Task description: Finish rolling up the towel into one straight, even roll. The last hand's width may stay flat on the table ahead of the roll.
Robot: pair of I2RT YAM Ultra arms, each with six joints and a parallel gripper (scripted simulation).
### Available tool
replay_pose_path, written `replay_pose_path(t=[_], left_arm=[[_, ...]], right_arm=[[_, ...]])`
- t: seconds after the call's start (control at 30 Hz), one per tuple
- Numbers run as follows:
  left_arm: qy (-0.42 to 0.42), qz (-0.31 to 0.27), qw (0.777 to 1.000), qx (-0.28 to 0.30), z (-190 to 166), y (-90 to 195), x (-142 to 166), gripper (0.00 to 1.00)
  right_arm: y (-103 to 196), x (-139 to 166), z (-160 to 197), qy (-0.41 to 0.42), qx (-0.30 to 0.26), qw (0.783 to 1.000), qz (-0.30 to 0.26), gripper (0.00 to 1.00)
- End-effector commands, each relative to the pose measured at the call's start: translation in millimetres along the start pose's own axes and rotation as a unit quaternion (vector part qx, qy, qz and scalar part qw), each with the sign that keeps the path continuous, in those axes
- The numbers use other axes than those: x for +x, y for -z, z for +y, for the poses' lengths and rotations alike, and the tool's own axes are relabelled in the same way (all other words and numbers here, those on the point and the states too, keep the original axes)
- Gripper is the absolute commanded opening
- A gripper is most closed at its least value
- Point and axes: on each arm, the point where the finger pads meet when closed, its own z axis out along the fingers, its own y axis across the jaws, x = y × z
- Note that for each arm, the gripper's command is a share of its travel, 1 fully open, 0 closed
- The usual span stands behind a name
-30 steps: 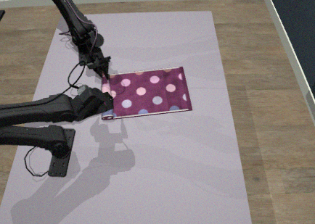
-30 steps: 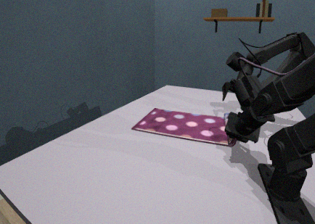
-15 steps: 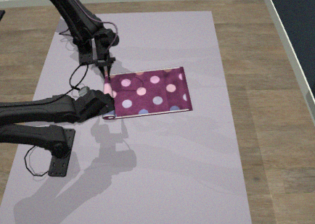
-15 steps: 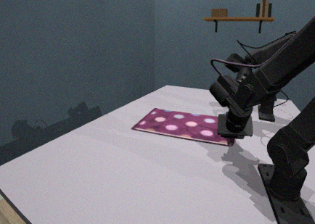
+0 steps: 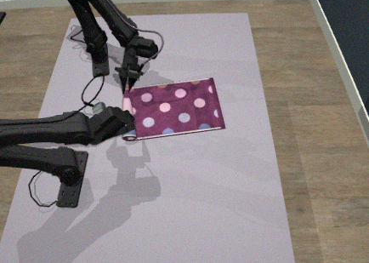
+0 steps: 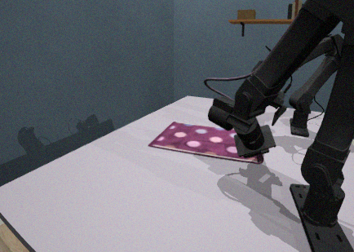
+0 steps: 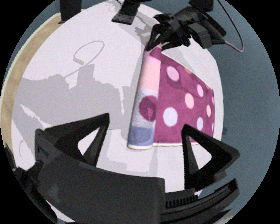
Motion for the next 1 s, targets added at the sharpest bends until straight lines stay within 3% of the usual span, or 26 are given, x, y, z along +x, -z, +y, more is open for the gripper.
replay_pose_path(t=[0.0,0.43,0.97], left_arm=[[0.032,0.011,0.997,0.074,-13.6,2.0,2.4,0.14],[0.090,0.011,0.986,0.141,-14.4,3.3,1.3,0.14],[0.094,0.011,0.985,0.145,-9.3,-4.9,8.3,0.14]], right_arm=[[0.2,-1.0,-3.4,-0.002,0.001,1.000,-0.006,0.98],[0.2,-1.0,-3.4,-0.002,0.001,1.000,-0.006,0.98],[-4.5,-0.6,-5.7,0.003,-0.003,1.000,-0.008,0.98]])
